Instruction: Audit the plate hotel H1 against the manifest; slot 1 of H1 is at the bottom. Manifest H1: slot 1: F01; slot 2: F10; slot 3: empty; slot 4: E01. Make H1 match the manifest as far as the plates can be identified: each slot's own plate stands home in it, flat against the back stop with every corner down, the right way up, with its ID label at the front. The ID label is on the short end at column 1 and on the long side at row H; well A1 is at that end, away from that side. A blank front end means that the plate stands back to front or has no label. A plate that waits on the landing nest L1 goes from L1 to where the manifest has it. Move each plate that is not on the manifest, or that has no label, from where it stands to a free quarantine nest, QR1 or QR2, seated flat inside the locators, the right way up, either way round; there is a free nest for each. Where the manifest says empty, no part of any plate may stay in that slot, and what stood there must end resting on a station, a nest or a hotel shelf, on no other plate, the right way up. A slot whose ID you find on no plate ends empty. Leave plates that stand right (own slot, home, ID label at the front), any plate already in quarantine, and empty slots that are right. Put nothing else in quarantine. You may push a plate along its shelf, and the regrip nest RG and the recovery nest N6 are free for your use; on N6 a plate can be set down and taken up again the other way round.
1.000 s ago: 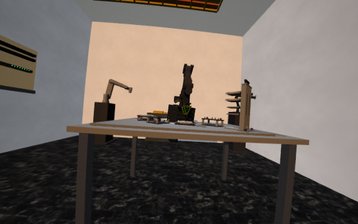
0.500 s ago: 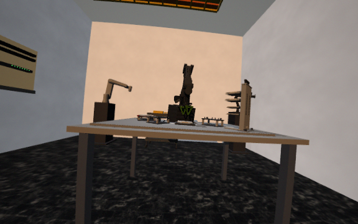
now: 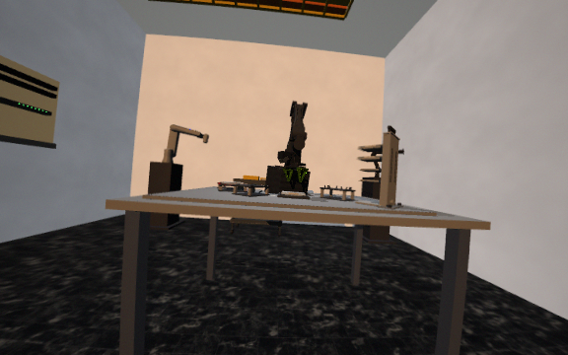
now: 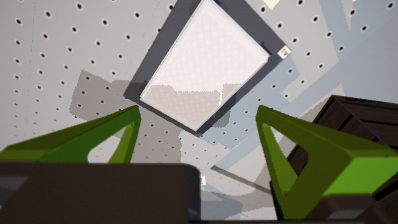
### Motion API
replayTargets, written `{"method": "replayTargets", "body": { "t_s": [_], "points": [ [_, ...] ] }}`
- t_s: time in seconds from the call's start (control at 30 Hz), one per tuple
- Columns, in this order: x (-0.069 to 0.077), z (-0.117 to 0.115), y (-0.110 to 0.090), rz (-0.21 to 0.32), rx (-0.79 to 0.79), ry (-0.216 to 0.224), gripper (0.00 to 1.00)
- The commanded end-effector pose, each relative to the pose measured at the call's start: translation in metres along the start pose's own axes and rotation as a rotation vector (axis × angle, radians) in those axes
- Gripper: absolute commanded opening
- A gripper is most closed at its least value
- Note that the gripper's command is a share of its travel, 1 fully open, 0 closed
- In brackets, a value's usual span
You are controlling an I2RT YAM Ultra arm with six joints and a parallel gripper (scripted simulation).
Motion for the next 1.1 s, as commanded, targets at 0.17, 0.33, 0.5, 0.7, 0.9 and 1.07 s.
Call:
{"method": "replayTargets", "body": {
  "t_s": [0.17,0.33,0.5,0.7,0.9,1.07],
  "points": [
    [0.0028,0.0005,0.0015,-0.010,0.164,0.000,1.00],
    [0.0028,0.0005,0.0015,-0.010,0.264,0.000,1.00],
    [0.0028,0.0005,0.0015,-0.010,0.364,0.000,1.00],
    [0.0028,0.0005,0.0016,-0.010,0.441,-0.001,1.00],
    [0.0028,0.0005,0.0015,-0.010,0.561,-0.001,1.00],
    [0.0028,0.0005,0.0015,-0.010,0.661,-0.002,1.00]
  ]
}}
Point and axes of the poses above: the point where the finger pads meet when closed, its own x axis back along the fingers, its own z axis across the jaws, y = z × x, the point moved 8 cm from there along x, back along the fingers, and after that the axes turned 14 degrees about x, right-handed, at the moved point
